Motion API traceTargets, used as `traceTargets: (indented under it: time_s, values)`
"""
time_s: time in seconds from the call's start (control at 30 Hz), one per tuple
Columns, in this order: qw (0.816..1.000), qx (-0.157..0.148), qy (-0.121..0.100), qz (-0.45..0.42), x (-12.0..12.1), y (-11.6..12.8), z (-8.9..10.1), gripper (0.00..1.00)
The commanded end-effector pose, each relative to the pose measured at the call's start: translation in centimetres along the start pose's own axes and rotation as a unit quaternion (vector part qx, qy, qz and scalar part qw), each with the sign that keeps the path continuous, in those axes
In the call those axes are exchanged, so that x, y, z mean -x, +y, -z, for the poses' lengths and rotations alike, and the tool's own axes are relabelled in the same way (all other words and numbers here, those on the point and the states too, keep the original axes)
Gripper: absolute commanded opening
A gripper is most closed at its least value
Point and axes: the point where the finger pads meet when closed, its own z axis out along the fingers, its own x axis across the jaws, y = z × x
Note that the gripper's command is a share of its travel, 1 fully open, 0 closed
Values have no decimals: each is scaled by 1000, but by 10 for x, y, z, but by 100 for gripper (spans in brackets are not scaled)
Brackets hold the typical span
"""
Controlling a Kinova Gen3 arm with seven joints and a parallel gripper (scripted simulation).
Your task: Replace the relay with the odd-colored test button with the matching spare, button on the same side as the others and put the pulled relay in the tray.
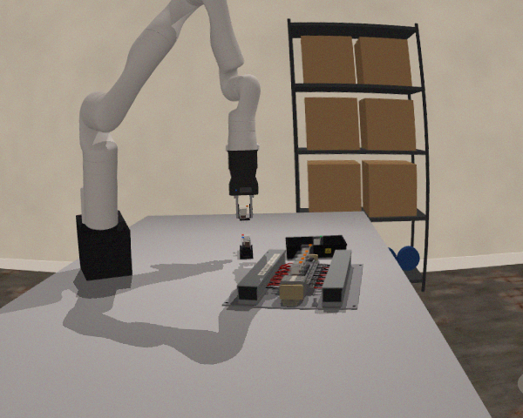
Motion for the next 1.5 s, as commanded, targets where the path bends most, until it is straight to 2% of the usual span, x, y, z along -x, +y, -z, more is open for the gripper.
traceTargets:
  time_s: [0.0,1.47]
  values:
    - [1000,-4,4,0,-3,-3,7,0]
    - [1000,-5,5,0,-2,-2,-2,0]
